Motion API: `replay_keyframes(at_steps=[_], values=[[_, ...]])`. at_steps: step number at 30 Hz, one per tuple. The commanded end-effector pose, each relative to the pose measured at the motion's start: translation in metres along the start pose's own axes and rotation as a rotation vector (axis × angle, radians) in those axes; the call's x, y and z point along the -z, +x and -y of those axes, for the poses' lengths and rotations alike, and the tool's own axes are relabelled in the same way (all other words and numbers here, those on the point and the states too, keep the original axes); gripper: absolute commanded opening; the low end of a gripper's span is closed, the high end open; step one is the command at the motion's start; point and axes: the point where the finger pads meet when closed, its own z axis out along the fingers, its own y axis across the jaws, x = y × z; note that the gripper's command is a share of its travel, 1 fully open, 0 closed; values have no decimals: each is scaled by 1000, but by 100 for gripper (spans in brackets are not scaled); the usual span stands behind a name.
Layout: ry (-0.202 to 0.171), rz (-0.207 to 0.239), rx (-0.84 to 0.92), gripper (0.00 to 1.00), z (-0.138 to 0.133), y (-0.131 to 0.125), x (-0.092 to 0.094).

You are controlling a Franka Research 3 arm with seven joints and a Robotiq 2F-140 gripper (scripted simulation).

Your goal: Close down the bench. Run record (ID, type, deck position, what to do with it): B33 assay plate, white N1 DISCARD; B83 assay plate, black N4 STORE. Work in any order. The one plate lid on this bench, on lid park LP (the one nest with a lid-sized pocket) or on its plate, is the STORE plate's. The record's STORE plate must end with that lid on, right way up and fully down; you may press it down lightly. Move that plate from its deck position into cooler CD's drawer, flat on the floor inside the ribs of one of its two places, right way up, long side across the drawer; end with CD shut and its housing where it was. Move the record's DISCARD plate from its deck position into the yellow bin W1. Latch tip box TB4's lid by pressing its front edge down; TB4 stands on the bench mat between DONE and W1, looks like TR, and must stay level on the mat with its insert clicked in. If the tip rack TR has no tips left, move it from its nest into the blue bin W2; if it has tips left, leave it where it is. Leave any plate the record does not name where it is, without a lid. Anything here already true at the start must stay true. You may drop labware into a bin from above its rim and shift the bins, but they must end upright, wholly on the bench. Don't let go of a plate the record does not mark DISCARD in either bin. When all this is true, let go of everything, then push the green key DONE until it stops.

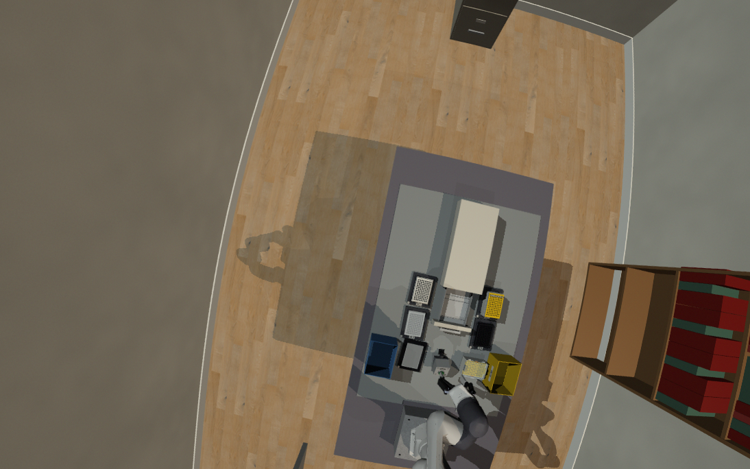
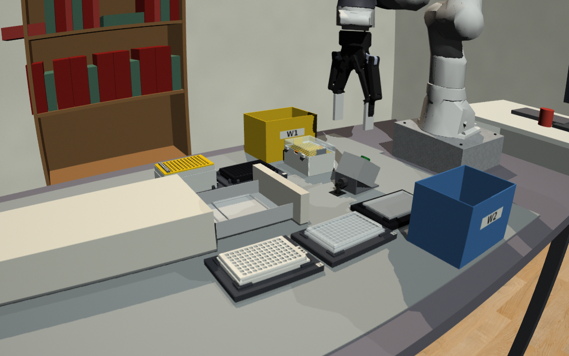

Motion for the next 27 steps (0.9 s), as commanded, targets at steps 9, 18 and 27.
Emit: replay_keyframes(at_steps=[9, 18, 27], values=[[5, 2, -53, 66, 39, 3, -2], [5, 2, -53, 66, 71, 7, -3], [5, 2, -53, 66, 102, 11, -5]])
